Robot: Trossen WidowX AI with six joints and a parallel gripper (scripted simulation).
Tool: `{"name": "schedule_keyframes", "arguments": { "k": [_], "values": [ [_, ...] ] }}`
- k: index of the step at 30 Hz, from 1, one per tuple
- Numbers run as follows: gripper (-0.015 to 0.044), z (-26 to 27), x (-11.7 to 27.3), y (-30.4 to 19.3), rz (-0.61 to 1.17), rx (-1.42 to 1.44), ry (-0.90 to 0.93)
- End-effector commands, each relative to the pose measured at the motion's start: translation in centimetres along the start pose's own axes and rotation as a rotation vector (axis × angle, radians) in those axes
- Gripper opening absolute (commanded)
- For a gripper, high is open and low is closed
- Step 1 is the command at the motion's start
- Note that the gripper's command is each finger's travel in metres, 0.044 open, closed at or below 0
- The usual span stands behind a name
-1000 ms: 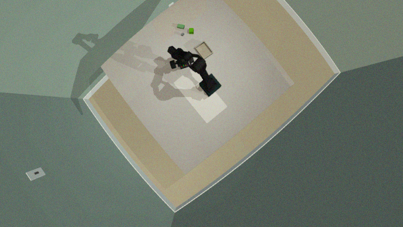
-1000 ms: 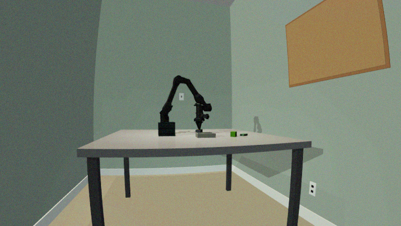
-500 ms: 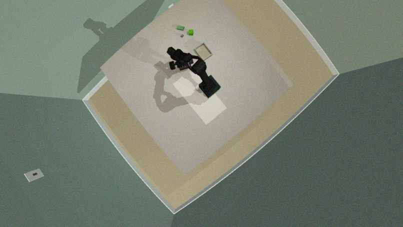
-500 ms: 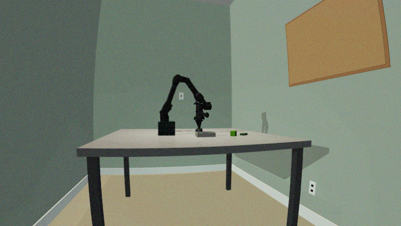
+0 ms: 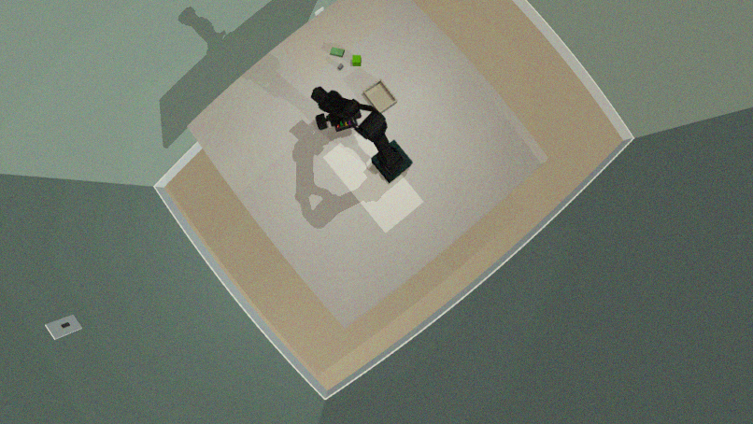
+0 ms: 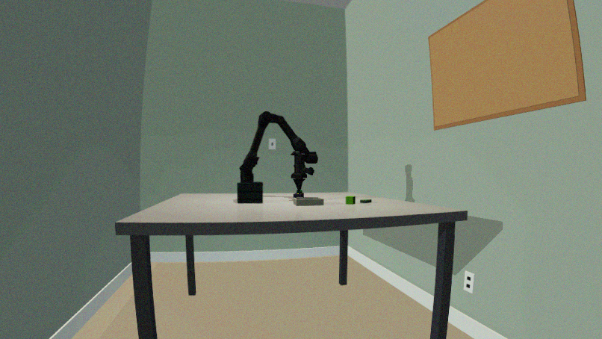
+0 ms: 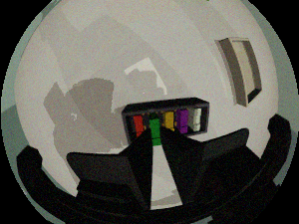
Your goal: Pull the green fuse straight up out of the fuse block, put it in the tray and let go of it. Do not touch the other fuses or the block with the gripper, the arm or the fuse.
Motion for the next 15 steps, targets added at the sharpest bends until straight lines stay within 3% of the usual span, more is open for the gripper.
{"name": "schedule_keyframes", "arguments": {
  "k": [1,15],
  "values": [
    [0.0,0.01,0.24,-0.01,0.0,-0.002,-0.001],
    [0.0,0.01,0.93,-0.02,0.0,-0.002,-0.002]
  ]
}}
Point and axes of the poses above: the point midway between the two fingers, 35 mm back from their tips, its own x axis back along the fingers, its own z axis across the jaws, y = z × x, the point moved 4 cm from there along x, back along the fingers, and after that the axes turned 1 degree about x, right-handed, at the moved point
